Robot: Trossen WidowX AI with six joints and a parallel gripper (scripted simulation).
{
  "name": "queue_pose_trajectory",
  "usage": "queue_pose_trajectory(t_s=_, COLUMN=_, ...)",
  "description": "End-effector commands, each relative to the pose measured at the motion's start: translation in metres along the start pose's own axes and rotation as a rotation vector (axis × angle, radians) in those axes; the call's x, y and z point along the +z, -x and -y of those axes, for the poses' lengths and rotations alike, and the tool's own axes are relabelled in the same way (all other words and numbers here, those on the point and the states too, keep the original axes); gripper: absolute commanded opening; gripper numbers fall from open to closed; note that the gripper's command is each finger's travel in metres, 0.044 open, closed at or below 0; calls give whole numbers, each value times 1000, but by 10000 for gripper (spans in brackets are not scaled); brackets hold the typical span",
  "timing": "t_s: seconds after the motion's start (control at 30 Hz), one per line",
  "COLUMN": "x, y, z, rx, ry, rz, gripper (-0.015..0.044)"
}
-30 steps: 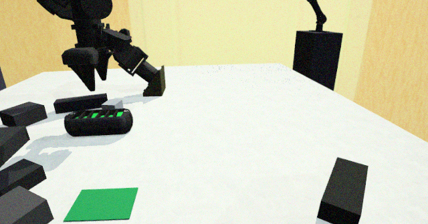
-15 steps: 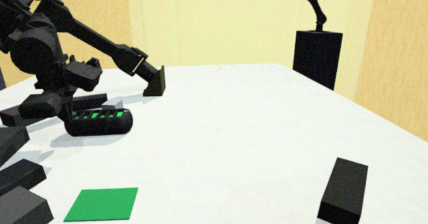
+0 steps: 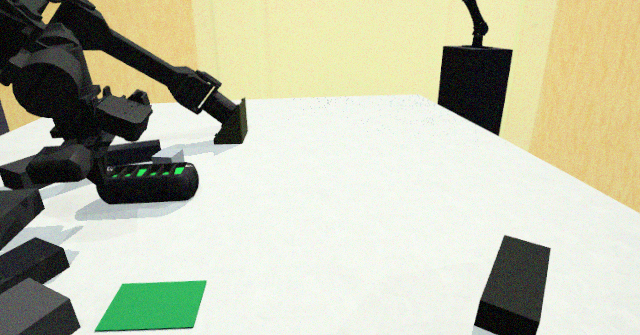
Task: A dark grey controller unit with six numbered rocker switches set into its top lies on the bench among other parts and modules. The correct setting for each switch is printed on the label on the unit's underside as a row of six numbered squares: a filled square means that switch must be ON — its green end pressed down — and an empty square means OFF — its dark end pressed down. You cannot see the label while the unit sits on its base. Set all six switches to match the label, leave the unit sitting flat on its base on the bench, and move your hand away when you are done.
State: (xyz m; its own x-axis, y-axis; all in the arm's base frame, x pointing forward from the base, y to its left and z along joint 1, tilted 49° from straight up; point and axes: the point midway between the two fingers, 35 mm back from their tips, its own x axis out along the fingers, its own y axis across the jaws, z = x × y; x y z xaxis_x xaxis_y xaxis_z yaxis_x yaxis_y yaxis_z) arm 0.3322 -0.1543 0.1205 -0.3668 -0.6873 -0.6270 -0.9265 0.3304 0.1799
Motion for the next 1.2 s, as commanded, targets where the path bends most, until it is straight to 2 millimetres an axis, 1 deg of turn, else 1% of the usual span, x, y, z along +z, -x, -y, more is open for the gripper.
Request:
queue_pose_trajectory(t_s=0.0, x=-2, y=-4, z=3, rx=8, ry=-7, rz=-1, gripper=0)
queue_pose_trajectory(t_s=0.77, x=-3, y=-39, z=14, rx=95, ry=-45, rz=13, gripper=0)
queue_pose_trajectory(t_s=1.17, x=-3, y=-41, z=11, rx=98, ry=-45, rz=14, gripper=0)
